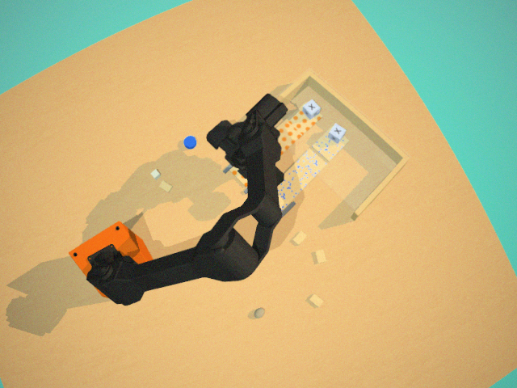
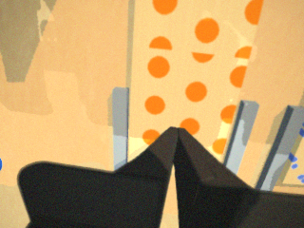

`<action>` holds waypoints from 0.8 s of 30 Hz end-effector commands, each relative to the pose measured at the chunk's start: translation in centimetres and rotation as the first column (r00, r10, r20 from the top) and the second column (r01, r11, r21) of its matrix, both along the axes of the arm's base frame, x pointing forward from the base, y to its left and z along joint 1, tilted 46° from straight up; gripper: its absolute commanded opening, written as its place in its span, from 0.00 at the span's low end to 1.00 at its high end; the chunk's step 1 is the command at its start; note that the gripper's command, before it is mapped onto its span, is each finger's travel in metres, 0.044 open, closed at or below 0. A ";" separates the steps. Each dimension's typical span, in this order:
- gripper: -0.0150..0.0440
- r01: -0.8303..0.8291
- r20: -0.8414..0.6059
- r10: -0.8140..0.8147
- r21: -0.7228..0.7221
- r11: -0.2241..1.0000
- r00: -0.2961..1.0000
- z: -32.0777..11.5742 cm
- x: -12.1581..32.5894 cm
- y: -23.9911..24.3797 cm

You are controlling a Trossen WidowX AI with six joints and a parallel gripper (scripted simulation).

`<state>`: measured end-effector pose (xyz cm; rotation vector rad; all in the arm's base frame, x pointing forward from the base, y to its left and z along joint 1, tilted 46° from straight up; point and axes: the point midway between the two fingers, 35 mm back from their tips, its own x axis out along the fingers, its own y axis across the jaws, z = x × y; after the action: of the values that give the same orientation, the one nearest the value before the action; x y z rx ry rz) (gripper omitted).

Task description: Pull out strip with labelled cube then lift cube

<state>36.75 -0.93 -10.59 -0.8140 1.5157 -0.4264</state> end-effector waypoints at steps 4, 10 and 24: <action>0.25 0.003 -0.002 -0.003 -0.005 1.000 1.000 -0.2 0.0 -0.3; 0.25 0.003 -0.002 -0.003 -0.005 1.000 1.000 -0.2 0.1 -0.4; 0.25 0.003 -0.002 -0.003 -0.005 1.000 1.000 -0.4 0.3 -0.4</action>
<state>37.09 -0.86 -10.67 -0.8152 1.5110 -0.4232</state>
